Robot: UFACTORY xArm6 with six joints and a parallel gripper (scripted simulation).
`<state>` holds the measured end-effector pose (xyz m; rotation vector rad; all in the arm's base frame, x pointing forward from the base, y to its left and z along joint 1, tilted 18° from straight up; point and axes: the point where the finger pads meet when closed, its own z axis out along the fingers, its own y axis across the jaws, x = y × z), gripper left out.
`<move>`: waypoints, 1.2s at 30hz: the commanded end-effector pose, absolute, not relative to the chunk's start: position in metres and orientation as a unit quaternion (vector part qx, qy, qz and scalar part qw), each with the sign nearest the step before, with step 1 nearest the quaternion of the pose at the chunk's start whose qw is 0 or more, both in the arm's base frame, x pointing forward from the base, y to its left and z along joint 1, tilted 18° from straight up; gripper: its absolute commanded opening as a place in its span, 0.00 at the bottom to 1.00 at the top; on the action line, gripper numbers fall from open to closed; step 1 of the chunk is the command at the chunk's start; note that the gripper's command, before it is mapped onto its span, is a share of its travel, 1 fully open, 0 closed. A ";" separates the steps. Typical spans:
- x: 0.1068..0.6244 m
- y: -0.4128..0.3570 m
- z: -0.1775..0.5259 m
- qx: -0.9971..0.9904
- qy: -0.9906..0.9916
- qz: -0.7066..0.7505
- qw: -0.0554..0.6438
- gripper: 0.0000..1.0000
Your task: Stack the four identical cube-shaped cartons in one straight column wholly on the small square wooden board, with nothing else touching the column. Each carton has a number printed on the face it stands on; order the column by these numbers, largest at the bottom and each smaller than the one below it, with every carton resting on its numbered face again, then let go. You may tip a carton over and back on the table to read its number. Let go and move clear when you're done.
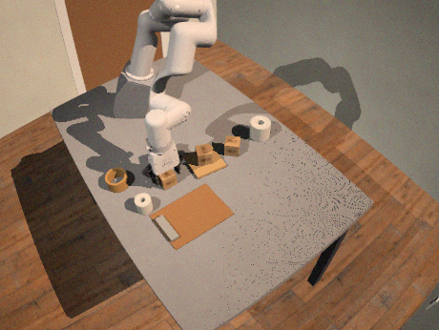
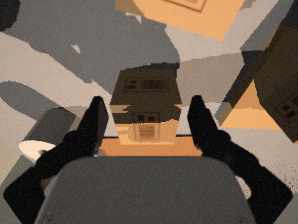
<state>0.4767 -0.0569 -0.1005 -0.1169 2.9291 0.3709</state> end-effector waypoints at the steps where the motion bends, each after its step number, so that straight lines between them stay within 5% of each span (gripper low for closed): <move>1: 0.478 -0.057 -0.099 -0.039 0.987 0.124 0.095 1.00; 4: 0.478 -0.057 -0.099 -0.039 0.987 0.124 0.095 1.00; 5: 0.478 -0.057 -0.099 -0.039 0.987 0.124 0.095 0.00; 36: 0.478 -0.057 -0.099 -0.039 0.987 0.124 0.095 0.00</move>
